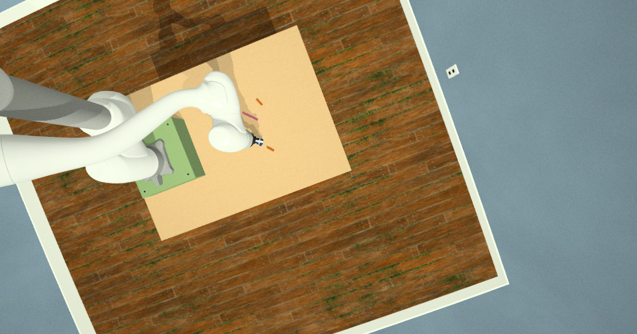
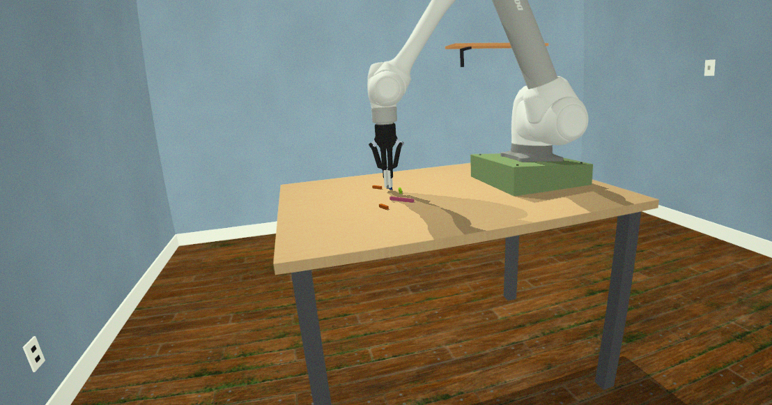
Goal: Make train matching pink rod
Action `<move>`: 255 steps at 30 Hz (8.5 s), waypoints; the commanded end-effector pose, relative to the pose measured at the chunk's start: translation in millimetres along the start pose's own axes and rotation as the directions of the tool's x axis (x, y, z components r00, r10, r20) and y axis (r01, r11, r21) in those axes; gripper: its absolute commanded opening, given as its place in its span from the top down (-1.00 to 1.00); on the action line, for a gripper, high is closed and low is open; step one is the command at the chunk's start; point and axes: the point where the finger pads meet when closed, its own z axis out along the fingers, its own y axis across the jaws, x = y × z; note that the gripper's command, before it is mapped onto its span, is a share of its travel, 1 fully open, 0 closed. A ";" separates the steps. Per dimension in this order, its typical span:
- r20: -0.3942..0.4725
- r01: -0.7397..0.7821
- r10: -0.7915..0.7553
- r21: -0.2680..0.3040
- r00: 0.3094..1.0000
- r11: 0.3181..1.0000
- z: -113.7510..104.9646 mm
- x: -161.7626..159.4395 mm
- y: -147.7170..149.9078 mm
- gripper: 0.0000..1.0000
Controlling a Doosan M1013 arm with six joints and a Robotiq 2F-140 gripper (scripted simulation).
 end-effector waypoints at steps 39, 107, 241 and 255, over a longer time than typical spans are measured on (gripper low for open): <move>0.004 0.002 -0.002 0.005 1.000 1.000 3.0 -5.3 -3.5 0.94; 0.004 0.002 -0.002 0.005 1.000 1.000 14.4 -5.3 -3.6 0.80; 0.003 0.327 -0.327 0.006 0.945 0.945 -53.7 7.8 -45.4 0.71; 0.003 0.327 -0.327 0.006 0.945 0.945 -53.7 7.8 -45.4 0.71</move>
